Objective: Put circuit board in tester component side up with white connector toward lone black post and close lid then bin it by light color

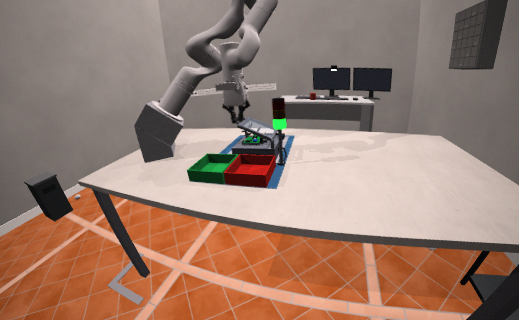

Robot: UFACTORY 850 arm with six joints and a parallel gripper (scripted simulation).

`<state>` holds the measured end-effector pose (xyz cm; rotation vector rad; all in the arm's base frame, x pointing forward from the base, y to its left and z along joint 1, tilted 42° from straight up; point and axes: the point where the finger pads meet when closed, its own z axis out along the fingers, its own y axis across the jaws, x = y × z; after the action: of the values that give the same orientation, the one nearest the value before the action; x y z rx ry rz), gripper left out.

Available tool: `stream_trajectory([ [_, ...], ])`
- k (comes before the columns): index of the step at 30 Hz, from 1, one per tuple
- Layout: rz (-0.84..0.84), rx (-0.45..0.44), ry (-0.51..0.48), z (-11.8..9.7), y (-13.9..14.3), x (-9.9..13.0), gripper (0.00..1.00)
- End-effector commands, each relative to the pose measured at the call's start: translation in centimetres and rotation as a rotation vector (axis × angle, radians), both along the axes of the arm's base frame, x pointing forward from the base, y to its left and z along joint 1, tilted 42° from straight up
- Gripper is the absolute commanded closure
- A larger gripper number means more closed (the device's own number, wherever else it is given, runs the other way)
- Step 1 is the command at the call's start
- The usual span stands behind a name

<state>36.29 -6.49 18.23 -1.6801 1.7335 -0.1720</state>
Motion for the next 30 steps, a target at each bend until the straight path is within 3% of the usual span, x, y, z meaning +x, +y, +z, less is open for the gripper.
stream_trajectory([
  [1,0.0,0.0,-0.001,0.01,-0.03,0.04,0.72],
  [25,0.0,0.0,-0.001,-0.18,0.07,0.19,0.72],
  [26,0.0,0.0,-0.001,-0.18,0.07,0.19,1.0],
  [30,0.0,0.0,-0.001,-0.18,0.07,0.19,1.0],
])
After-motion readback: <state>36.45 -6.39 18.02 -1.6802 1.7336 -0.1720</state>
